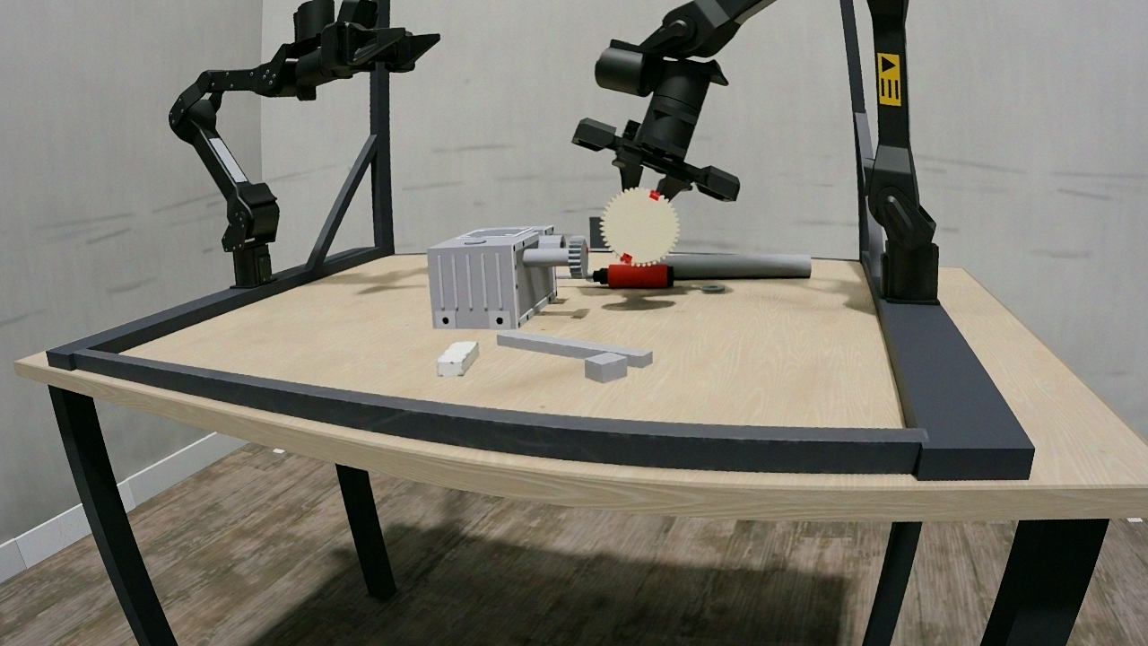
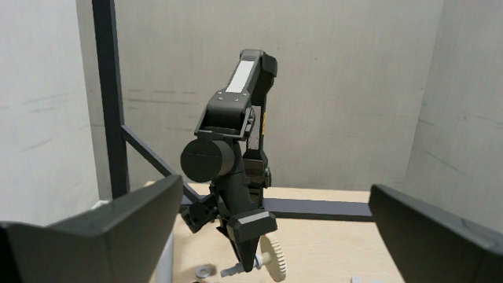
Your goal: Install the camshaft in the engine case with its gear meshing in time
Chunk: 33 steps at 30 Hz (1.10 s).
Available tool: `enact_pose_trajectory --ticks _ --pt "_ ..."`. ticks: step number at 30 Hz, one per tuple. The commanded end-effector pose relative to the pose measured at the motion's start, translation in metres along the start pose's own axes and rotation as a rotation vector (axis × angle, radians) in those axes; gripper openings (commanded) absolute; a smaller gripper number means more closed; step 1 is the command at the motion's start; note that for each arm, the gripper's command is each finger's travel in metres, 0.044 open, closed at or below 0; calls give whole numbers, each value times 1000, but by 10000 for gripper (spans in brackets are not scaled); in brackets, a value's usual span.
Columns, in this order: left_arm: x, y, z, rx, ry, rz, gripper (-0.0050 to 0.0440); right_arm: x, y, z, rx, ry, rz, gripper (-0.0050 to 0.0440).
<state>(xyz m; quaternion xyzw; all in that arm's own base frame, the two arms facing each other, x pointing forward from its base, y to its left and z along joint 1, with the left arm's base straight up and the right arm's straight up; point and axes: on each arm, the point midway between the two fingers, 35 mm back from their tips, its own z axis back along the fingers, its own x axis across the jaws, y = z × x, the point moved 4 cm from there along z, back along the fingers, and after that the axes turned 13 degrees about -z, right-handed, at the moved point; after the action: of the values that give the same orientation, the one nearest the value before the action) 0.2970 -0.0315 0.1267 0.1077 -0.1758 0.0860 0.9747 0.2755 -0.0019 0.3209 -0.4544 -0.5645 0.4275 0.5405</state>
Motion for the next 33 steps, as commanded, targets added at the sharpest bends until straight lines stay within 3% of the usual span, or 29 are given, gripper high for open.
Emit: enact_pose_trajectory --ticks 1,8,21,33 --pt "15 -6 7 -29 -13 120 -50 4 -14 3 -38 -14 3 400" --pt "24 -14 8 -61 11 283 -50 4 -14 3 -38 -14 3 400" --pt "50 -43 9 -136 147 837 -50 4 -14 3 -38 -14 3 400" --pt "64 -54 7 -149 233 1128 -50 4 -14 3 -38 -14 3 400"
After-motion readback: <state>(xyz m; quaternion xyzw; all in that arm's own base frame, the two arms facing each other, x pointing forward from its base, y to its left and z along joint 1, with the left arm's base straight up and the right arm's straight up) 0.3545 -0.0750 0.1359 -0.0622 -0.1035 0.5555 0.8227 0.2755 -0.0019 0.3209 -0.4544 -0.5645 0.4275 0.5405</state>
